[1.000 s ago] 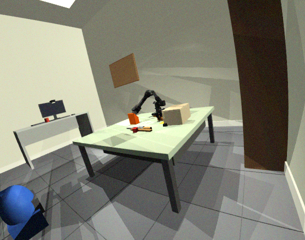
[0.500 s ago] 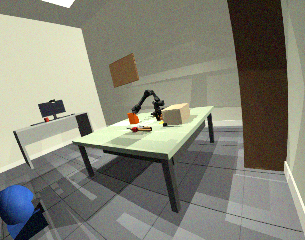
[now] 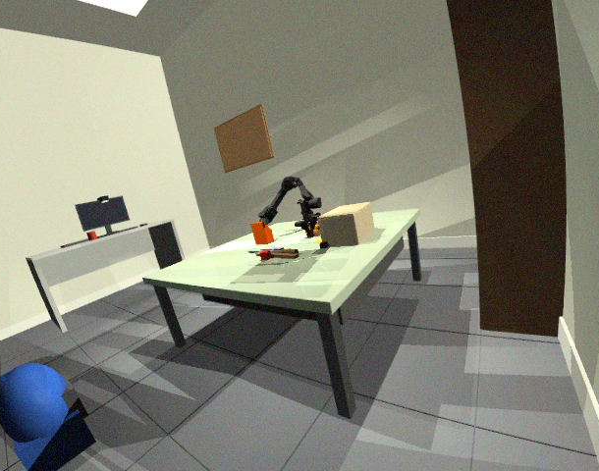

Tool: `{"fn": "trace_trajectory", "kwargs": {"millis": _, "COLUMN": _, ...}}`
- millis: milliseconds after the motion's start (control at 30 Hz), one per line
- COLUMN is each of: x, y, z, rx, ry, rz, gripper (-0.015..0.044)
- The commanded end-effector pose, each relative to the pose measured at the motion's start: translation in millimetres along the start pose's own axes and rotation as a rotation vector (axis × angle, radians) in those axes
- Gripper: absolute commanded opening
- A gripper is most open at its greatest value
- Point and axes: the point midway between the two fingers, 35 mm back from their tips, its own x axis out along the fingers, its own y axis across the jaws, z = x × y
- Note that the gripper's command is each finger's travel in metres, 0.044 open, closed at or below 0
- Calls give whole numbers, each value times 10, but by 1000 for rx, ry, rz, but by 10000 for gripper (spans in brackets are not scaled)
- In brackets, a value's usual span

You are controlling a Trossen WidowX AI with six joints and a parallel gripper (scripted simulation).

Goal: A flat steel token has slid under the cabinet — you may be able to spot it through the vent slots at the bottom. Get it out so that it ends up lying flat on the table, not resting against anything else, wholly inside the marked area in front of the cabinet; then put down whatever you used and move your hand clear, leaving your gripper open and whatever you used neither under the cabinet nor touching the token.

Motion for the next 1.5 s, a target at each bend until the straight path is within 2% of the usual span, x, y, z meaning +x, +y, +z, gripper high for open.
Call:
{"fn": "trace_trajectory", "kwargs": {"millis": 0, "x": 8, "y": -4, "z": -67, "rx": 3, "ry": 2, "rz": -1, "gripper": 0}}
{"fn": "trace_trajectory", "kwargs": {"millis": 1467, "x": 10, "y": 31, "z": -598, "rx": 5, "ry": 4, "rz": -1, "gripper": 0}}
